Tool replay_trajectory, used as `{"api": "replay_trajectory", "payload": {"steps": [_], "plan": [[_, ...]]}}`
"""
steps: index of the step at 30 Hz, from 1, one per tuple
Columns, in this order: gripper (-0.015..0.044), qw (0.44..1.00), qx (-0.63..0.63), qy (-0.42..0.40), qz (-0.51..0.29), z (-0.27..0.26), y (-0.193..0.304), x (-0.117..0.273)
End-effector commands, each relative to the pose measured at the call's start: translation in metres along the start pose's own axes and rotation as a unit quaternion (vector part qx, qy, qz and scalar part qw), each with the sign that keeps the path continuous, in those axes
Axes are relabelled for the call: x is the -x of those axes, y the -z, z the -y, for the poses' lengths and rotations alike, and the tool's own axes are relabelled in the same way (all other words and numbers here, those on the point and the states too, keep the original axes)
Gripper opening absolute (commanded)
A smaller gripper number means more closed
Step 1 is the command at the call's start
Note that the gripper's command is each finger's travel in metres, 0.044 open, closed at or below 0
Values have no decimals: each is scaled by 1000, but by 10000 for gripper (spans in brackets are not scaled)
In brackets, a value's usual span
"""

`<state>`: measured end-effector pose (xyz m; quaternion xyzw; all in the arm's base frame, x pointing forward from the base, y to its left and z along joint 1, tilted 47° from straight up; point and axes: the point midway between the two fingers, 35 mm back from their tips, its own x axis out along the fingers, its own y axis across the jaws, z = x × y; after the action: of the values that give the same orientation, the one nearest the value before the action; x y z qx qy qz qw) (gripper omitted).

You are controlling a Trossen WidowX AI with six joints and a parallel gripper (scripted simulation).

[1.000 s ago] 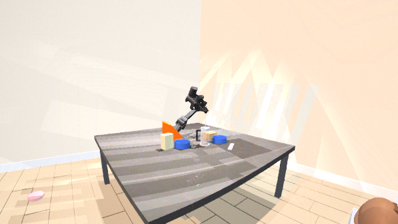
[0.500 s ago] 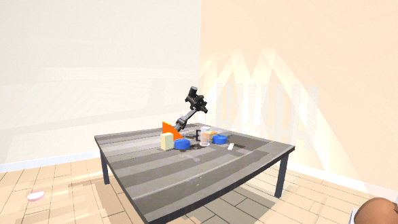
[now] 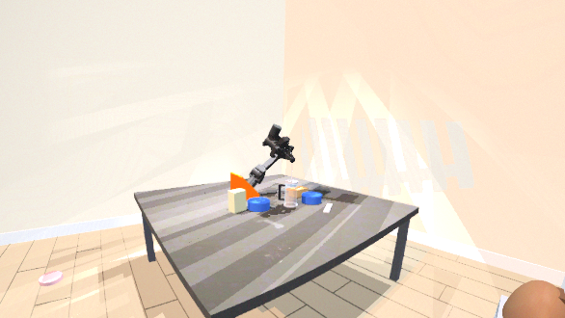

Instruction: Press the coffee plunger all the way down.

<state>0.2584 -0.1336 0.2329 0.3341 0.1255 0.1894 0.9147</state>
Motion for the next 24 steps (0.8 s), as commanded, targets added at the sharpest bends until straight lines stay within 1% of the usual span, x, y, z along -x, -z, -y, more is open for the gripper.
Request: {"api": "replay_trajectory", "payload": {"steps": [1, 24], "plan": [[123, 1000, -6, 7, -10, 5, 14, -8], [123, 1000, -4, 11, -14, 10, 45, -30]]}}
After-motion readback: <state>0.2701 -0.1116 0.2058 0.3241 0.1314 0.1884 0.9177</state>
